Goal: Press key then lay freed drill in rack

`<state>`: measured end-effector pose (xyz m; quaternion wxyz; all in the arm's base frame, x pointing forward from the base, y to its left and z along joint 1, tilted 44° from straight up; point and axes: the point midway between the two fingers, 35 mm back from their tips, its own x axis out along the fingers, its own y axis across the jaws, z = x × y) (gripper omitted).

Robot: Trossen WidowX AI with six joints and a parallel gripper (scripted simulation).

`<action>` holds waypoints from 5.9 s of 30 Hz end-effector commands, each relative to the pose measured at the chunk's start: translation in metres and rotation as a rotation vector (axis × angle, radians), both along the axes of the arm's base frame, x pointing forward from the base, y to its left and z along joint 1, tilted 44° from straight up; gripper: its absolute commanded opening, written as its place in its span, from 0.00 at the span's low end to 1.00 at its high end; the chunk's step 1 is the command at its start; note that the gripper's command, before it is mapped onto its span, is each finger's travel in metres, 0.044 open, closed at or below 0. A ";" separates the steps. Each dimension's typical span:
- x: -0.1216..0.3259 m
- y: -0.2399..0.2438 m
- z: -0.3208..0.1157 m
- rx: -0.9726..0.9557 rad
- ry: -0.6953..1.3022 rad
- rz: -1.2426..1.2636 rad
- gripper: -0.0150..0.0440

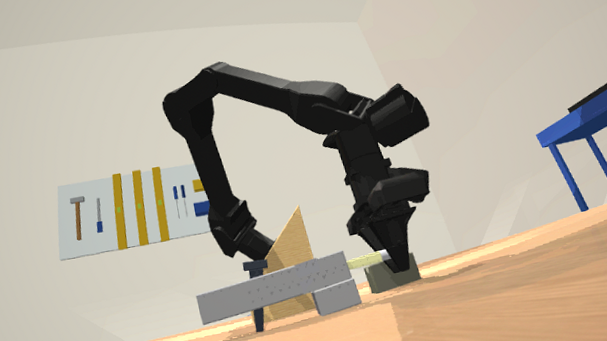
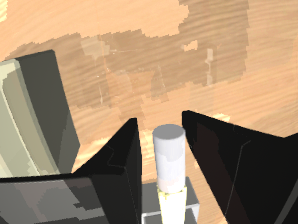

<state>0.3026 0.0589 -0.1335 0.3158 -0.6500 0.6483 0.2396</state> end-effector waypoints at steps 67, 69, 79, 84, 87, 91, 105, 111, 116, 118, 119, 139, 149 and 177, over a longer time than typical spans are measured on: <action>-0.001 -0.016 0.006 0.007 0.000 -0.002 0.33; -0.001 -0.016 0.006 0.007 0.000 -0.002 0.25; -0.002 -0.014 0.008 0.002 0.002 0.000 0.25; -0.002 -0.014 0.008 0.002 0.002 0.000 0.25; -0.002 -0.013 0.009 0.002 0.002 0.000 0.25; -0.002 -0.013 0.009 0.002 0.002 0.000 0.25; -0.001 -0.003 -0.001 0.003 0.001 0.000 0.25; 0.000 0.004 -0.006 0.003 0.001 0.000 0.25; 0.001 0.010 -0.012 0.004 0.001 0.000 0.25; 0.001 0.012 -0.013 0.004 0.001 0.000 0.25; 0.001 0.014 -0.014 0.004 0.001 0.000 0.25; 0.004 0.039 -0.035 0.006 0.000 0.000 0.25; 0.004 0.042 -0.031 0.006 0.000 0.000 0.25; 0.004 0.049 -0.018 0.007 0.000 0.000 0.25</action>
